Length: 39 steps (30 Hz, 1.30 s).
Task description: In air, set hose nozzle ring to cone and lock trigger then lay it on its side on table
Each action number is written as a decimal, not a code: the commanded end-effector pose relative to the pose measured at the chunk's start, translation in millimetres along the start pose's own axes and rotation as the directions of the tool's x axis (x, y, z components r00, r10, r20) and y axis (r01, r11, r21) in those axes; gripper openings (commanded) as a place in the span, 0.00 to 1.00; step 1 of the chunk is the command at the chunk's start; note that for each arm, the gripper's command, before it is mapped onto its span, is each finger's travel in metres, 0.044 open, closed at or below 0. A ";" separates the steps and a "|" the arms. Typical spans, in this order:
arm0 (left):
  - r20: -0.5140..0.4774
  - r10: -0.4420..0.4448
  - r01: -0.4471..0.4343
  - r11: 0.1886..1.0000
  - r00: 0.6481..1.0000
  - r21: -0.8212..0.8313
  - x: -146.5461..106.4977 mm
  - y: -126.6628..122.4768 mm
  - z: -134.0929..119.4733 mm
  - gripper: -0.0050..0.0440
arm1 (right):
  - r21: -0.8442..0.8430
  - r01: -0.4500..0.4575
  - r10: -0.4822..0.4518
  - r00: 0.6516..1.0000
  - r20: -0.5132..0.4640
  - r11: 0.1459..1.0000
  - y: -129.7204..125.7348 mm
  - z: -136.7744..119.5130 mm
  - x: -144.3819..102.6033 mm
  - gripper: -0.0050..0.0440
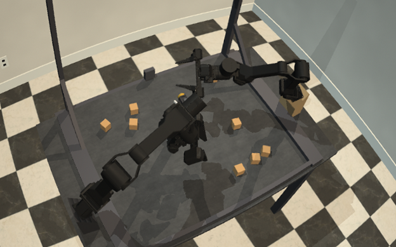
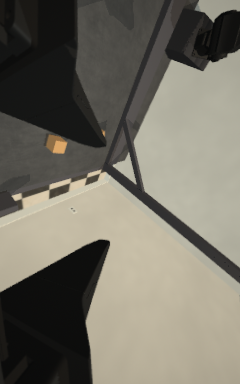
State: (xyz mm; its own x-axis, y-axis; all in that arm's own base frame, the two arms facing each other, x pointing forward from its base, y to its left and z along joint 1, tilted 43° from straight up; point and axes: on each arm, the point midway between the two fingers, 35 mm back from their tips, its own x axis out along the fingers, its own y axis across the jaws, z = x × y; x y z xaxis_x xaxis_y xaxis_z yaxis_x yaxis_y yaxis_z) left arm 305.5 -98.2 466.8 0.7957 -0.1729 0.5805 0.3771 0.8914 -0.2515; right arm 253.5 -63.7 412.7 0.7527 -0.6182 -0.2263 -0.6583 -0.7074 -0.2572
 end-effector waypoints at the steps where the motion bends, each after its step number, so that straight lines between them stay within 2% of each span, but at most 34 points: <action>1: 0.022 -0.006 0.006 1.000 1.000 -0.003 -0.5 -2.5 9.9 0.92 | 0.021 0.009 -0.009 1.000 -0.016 1.000 2.8 -7.4 -5.5 0.92; 17: 0.022 -0.006 0.006 1.000 1.000 -0.003 -0.5 -2.5 9.9 0.92 | 0.021 0.009 -0.009 1.000 -0.016 1.000 2.8 -7.4 -5.5 0.92; 22: -0.013 0.015 -0.014 0.999 1.000 0.033 -4.0 6.5 3.2 0.92 | 0.200 0.049 -0.050 0.999 -0.001 0.979 -4.1 3.8 1.5 0.93; 30: -0.075 0.052 -0.045 0.995 0.996 0.094 -12.1 22.1 -8.0 0.92 | 0.533 0.116 -0.138 0.990 0.001 0.838 -14.6 15.7 8.9 0.93; 32: -0.088 0.061 -0.051 0.993 0.994 0.107 -13.8 25.7 -10.2 0.92 | 0.598 0.125 -0.157 0.988 0.002 0.792 -17.3 18.8 10.7 0.93; 34: -0.088 0.061 -0.051 0.993 0.994 0.107 -13.8 25.7 -10.2 0.92 | 0.598 0.125 -0.157 0.988 0.002 0.792 -17.3 18.8 10.7 0.93; 39: -0.118 0.083 -0.067 0.988 0.989 0.137 -18.1 34.0 -15.7 0.92 | 0.743 0.135 -0.206 0.979 0.004 0.656 -23.4 27.1 15.1 0.93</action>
State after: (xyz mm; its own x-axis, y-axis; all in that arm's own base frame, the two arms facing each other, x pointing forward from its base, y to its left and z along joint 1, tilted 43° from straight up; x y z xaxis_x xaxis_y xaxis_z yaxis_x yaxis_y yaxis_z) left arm 315.6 -78.0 438.6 0.8668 -0.1543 0.4742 0.2753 0.9409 -0.1971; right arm 281.8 -48.5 389.6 0.8488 -0.4871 -0.2054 -0.4244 -0.3963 -0.8141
